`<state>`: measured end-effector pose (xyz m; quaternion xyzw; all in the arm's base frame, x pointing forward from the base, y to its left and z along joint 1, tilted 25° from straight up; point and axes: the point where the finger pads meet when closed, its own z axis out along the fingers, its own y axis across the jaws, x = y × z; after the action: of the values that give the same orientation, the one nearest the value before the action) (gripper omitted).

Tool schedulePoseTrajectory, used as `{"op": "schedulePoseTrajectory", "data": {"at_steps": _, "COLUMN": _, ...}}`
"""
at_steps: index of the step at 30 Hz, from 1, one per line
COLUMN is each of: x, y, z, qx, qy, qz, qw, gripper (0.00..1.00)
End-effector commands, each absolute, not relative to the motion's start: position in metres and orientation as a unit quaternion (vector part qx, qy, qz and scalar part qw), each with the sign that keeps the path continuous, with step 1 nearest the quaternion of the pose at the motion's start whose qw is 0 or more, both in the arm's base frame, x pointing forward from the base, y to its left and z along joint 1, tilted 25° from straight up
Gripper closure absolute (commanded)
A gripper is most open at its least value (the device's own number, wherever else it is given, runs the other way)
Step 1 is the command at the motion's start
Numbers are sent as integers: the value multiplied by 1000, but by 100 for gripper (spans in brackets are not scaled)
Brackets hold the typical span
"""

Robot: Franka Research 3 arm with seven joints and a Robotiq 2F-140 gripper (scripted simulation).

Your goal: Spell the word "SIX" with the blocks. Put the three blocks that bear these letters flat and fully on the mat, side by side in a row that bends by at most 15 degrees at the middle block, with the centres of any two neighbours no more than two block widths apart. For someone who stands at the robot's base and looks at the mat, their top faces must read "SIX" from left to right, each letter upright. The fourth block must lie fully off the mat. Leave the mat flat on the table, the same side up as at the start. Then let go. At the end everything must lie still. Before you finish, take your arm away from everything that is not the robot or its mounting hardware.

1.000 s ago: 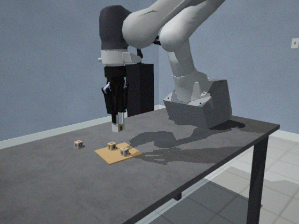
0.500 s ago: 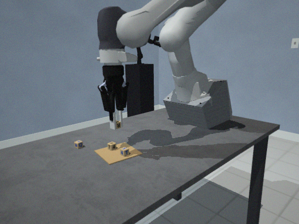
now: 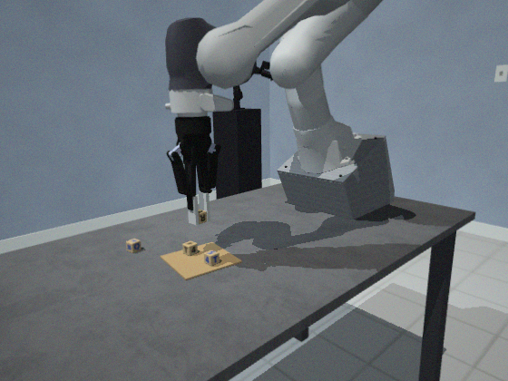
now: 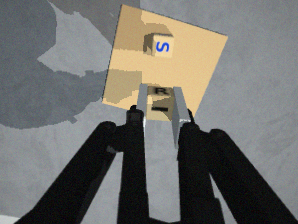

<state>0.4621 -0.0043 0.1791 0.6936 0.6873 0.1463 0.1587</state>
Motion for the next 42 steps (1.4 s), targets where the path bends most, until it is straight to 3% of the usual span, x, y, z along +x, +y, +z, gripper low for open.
{"op": "schedulePoseTrajectory", "data": {"at_steps": 1, "x": 469, "y": -5, "z": 170, "qx": 694, "qy": 685, "qz": 149, "qw": 162, "gripper": 87}}
{"op": "schedulePoseTrajectory", "data": {"at_steps": 19, "x": 498, "y": -7, "z": 110, "qx": 694, "qy": 685, "qz": 149, "qw": 162, "gripper": 87}}
{"op": "schedulePoseTrajectory", "data": {"at_steps": 42, "x": 501, "y": -7, "z": 104, "qx": 694, "qy": 685, "qz": 149, "qw": 162, "gripper": 87}}
